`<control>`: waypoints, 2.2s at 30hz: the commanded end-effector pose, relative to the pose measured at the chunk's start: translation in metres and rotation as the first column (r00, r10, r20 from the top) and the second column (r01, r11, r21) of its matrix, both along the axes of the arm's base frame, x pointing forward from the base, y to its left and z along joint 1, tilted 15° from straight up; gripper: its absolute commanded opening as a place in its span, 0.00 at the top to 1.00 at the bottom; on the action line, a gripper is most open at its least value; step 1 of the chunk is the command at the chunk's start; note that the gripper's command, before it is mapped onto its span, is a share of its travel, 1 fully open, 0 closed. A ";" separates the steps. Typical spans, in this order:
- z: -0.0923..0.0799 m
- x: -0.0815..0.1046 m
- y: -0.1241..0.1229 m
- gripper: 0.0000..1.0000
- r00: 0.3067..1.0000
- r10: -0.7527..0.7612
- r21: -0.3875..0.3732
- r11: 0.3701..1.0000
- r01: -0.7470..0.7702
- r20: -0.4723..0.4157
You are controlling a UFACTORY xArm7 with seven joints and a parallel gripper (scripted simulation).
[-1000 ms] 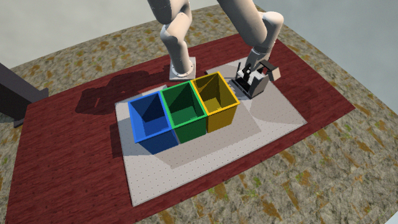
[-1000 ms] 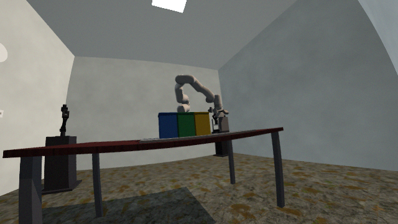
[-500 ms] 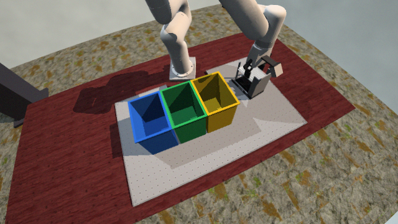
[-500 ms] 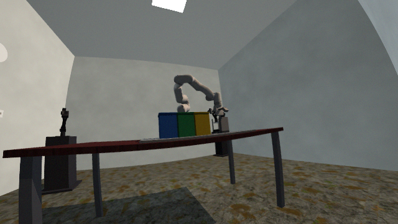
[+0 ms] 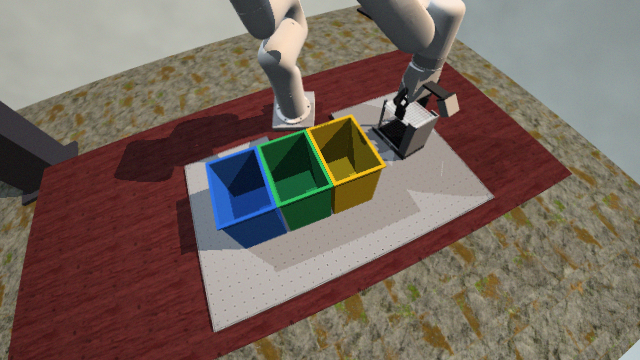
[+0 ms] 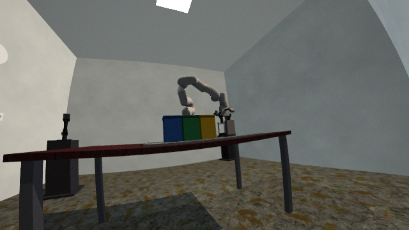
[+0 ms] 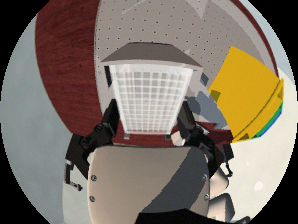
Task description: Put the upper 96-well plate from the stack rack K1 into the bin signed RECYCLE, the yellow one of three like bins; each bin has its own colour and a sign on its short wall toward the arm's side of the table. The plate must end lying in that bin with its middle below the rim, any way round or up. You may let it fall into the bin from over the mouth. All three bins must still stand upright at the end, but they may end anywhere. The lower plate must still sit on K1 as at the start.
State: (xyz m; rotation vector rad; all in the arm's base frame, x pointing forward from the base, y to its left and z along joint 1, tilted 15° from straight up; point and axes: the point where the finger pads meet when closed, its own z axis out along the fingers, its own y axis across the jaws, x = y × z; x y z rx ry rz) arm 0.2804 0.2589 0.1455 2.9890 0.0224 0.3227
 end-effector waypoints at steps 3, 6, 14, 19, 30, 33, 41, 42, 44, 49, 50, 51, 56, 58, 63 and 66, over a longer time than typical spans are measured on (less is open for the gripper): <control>0.008 -0.001 0.002 1.00 1.000 0.001 0.002 1.000 -0.001 0.002; 0.013 -0.002 0.002 1.00 1.000 0.001 0.002 1.000 -0.001 0.002; 0.026 -0.005 0.004 1.00 1.000 0.001 0.002 1.000 -0.001 0.002; 0.031 -0.006 0.005 1.00 1.000 0.001 0.002 1.000 -0.001 0.002; 0.049 -0.010 0.007 1.00 1.000 0.001 0.002 1.000 -0.001 0.002; 0.050 -0.011 0.007 1.00 1.000 0.001 0.002 1.000 -0.001 0.002; 0.063 -0.013 0.009 1.00 1.000 0.001 0.002 1.000 -0.001 0.002; 0.065 -0.014 0.009 1.00 1.000 0.001 0.002 1.000 -0.001 0.002; 0.068 -0.014 0.010 1.00 1.000 0.001 0.002 1.000 -0.001 0.002; 0.074 -0.016 0.011 1.00 1.000 0.001 0.002 1.000 -0.001 0.002; 0.074 -0.016 0.011 1.00 1.000 0.001 0.002 1.000 -0.001 0.002; 0.076 -0.016 0.011 1.00 1.000 0.001 0.002 1.000 -0.001 0.002; 0.084 -0.018 0.012 1.00 1.000 0.001 0.002 1.000 -0.001 0.002; 0.087 -0.019 0.013 1.00 1.000 0.001 0.002 1.000 -0.001 0.002; 0.095 -0.021 0.014 1.00 1.000 0.001 0.002 1.000 -0.001 0.002; 0.099 -0.021 0.014 1.00 1.000 0.001 0.002 1.000 -0.001 0.002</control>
